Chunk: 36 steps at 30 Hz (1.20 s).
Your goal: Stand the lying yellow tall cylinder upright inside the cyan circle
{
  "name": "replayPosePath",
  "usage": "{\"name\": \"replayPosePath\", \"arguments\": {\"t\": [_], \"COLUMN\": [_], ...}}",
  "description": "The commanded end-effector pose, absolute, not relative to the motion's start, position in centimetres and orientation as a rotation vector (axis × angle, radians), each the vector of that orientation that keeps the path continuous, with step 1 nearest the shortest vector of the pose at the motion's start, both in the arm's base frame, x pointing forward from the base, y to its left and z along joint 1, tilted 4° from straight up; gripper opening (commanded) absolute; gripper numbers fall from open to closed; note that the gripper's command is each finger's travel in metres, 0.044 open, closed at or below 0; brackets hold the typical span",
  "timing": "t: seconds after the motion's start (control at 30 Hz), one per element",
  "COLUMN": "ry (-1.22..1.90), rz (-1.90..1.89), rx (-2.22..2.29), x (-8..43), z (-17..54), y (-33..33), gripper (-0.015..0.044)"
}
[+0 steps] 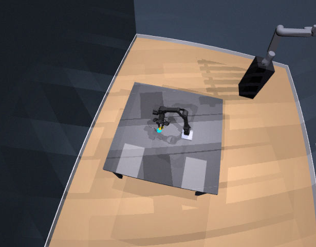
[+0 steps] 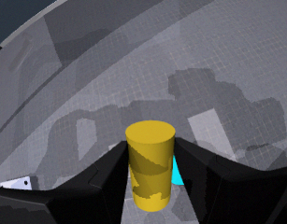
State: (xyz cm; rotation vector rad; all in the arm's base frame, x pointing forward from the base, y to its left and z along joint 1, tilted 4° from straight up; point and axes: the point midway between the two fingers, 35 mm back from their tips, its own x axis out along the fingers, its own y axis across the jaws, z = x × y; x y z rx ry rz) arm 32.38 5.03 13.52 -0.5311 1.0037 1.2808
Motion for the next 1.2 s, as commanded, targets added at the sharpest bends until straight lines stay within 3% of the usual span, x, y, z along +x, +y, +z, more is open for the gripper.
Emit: {"name": "replayPosePath", "arguments": {"t": [0.0, 1.17], "ry": [0.978, 0.743], "rz": [1.295, 1.340], "rx": [-0.506, -0.360], "x": [32.22, 32.17], "z": [13.31, 13.40], "y": [5.00, 4.71], "gripper": [0.0105, 0.0105]}}
